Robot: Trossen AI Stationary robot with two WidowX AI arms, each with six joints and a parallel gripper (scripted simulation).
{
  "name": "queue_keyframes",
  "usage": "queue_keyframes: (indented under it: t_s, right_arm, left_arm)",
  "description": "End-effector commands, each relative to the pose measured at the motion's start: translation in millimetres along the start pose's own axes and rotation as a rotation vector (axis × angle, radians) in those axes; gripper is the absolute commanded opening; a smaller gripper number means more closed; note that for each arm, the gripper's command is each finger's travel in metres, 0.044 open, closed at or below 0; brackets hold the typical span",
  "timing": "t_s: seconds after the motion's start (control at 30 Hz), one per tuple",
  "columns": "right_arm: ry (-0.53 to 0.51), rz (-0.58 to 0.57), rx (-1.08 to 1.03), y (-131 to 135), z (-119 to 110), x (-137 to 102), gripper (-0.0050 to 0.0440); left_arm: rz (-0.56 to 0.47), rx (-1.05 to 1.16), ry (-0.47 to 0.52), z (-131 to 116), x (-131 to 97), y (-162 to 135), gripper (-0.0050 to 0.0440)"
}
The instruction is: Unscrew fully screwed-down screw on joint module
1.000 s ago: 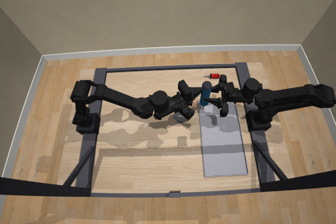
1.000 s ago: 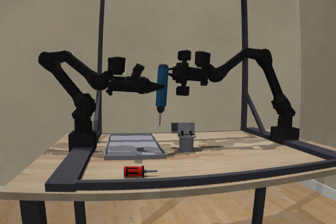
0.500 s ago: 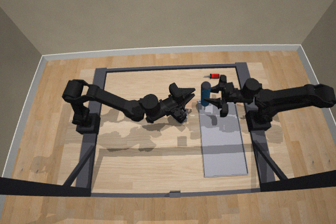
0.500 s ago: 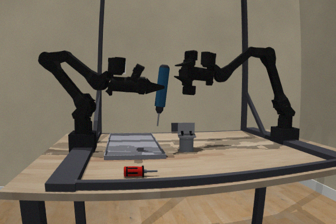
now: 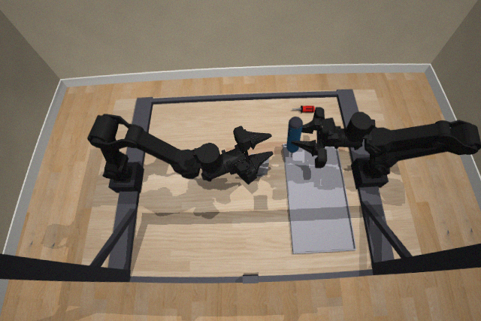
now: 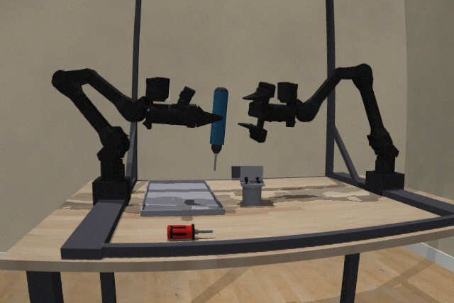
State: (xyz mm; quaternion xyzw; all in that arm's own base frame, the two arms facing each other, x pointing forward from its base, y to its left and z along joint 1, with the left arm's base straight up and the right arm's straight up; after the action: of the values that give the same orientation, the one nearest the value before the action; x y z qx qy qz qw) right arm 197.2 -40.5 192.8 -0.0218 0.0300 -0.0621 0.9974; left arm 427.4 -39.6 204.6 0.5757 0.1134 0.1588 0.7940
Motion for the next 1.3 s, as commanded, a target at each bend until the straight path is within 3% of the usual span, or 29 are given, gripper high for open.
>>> queue_keyframes:
  t_s: [0.0,0.3,0.57,0.93,1.07,1.27]
  right_arm:
    - [-0.065,0.000,-0.008,-0.8,17.6,1.1,0.0163]
    - [-0.065,0.000,-0.008,-0.8,17.6,1.1,0.0163]
    - [-0.065,0.000,-0.008,-0.8,17.6,1.1,0.0163]
    - [-0.065,0.000,-0.008,-0.8,17.6,1.1,0.0163]
    - [-0.065,0.000,-0.008,-0.8,17.6,1.1,0.0163]
    - [-0.065,0.000,-0.008,-0.8,17.6,1.1,0.0163]
  left_arm:
    - [-0.035,-0.159,-0.054,-17.8,-0.6,-24.9,0.0385]
    - [-0.170,-0.497,-0.112,-54.4,-15.9,-76.2,0.0385]
    - [-0.258,-0.735,-0.111,-81.2,-29.5,-102.7,0.0385]
    - [-0.386,-1.092,-0.058,-121.1,-55.7,-132.6,0.0385]
    - [-0.431,-1.189,0.035,-147.7,-68.9,-145.4,0.0385]
    - [-0.439,-1.251,0.042,-150.9,-64.1,-149.0,0.0385]
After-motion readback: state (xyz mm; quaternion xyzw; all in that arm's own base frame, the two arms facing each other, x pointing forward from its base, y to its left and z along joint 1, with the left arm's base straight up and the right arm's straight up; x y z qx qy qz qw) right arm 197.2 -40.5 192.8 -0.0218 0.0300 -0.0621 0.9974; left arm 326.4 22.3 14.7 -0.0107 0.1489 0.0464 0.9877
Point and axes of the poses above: on each arm, the point midway between the two fingers, 35 mm back from their tips, its own x axis out along the fingers, its own y axis across the jaws, z = x × y, the point moved 9 cm from there along -x, back along the fingers, and after that the axes turned 3 degrees about -x, right-handed, at the moved point
